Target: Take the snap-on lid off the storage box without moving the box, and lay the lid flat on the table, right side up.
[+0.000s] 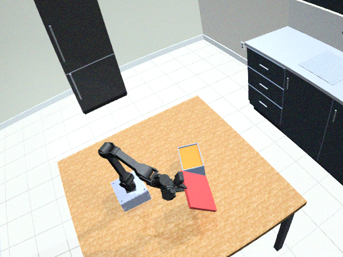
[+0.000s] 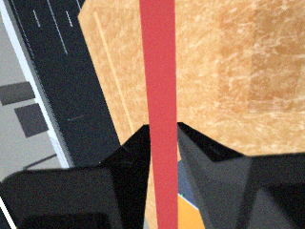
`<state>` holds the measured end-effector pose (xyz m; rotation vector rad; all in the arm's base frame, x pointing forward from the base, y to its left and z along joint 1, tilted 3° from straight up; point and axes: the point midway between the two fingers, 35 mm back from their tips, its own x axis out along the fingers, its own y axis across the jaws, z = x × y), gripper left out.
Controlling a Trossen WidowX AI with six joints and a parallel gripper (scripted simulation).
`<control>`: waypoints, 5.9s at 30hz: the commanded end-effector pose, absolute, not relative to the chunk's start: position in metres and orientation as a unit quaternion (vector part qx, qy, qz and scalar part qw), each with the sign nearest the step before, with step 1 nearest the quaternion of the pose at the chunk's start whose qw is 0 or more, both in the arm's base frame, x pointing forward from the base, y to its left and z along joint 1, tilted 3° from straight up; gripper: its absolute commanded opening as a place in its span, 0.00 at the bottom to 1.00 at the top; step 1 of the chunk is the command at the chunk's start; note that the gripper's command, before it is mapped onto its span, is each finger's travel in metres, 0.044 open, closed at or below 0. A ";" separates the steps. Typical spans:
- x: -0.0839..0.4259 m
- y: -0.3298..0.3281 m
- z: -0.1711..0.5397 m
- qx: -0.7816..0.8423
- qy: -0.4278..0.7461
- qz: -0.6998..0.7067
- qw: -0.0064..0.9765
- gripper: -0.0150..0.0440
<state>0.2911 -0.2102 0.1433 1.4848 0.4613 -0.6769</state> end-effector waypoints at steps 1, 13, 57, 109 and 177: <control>0.292 -0.210 0.141 0.657 0.202 -0.296 0.663 0.25; 0.292 -0.211 0.132 0.657 0.202 -0.296 0.663 0.25; 0.291 -0.213 0.096 0.657 0.202 -0.296 0.663 0.25; 0.290 -0.215 0.054 0.657 0.203 -0.296 0.663 0.25; 0.288 -0.217 -0.001 0.657 0.203 -0.296 0.663 0.25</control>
